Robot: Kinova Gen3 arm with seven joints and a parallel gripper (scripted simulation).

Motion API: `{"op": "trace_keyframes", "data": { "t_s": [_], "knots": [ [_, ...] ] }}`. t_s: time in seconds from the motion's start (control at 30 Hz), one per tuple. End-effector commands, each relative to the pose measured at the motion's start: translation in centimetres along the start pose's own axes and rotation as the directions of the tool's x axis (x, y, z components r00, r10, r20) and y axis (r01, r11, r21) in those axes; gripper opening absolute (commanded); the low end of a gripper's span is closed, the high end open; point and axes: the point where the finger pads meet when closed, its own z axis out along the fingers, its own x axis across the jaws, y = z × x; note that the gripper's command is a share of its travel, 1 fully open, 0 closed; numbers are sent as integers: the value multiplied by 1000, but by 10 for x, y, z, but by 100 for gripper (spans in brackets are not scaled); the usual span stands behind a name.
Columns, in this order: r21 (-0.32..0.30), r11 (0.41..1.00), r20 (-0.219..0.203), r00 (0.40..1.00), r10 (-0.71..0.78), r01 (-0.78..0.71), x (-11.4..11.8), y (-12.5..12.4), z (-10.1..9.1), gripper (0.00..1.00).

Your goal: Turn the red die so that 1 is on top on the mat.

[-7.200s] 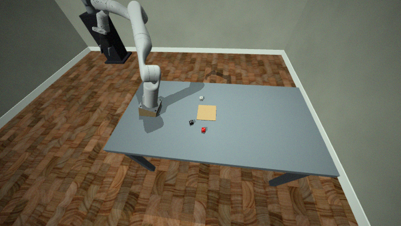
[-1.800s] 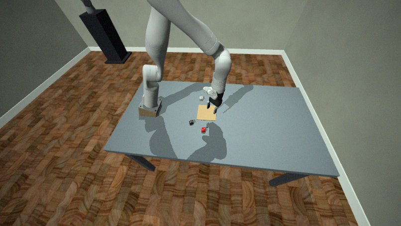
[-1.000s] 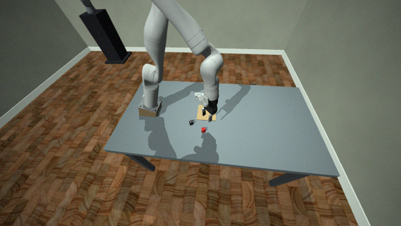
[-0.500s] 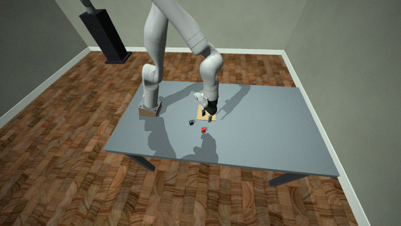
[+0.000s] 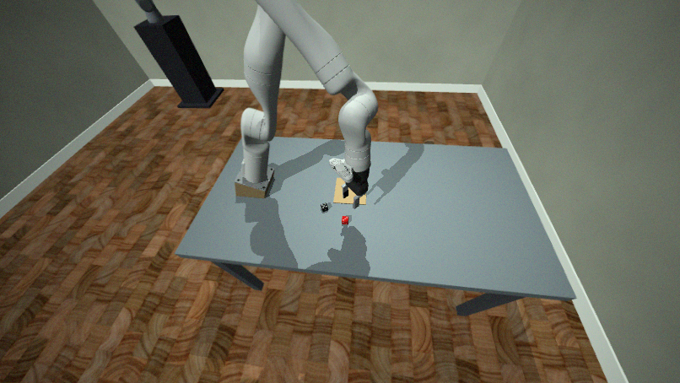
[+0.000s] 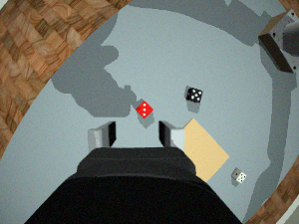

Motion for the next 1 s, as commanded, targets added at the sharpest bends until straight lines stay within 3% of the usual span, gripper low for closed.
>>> {"op": "trace_keyframes", "data": {
  "t_s": [0.0,0.37,0.8,0.97],
  "knots": [
    [-3,1000,-3,1000,4,-4,2,0,6,100],
    [-3,1000,-3,1000,4,-4,1,0,31,100],
    [-3,1000,-3,1000,4,-4,-1,-1,81,100],
    [-3,1000,-3,1000,4,-4,-1,-1,90,100]
  ]
}}
